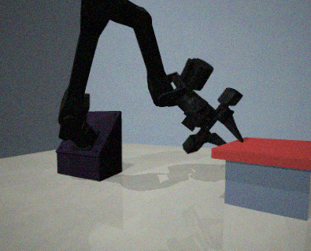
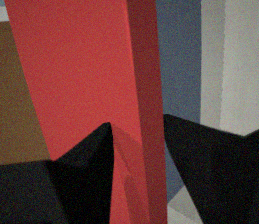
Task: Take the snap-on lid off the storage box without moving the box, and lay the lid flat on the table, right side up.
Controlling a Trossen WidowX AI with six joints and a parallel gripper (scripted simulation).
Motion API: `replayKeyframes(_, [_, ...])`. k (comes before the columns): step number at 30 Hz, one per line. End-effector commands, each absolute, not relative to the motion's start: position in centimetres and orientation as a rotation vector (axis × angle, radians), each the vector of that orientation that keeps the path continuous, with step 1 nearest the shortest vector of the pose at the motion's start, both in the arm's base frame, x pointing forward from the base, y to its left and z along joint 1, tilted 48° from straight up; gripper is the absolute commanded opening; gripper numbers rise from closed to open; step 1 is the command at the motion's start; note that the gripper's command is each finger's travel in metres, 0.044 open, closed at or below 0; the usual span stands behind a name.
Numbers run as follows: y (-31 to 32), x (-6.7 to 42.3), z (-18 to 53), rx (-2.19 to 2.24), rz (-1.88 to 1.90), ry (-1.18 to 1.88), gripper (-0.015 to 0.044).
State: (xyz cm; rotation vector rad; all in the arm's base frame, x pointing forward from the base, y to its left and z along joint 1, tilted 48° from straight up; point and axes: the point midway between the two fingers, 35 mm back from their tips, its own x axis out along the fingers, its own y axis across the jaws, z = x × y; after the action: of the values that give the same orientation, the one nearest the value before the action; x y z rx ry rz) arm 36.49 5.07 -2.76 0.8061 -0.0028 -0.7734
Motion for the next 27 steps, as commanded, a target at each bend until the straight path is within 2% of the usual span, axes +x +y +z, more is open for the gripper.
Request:
replayKeyframes(1, [5.33,36.46,-2.57,0.809,-0.769,-0.007,0.0])
replayKeyframes(27, [5.72,36.39,-2.22,0.809,-0.769,-0.007,0.0])
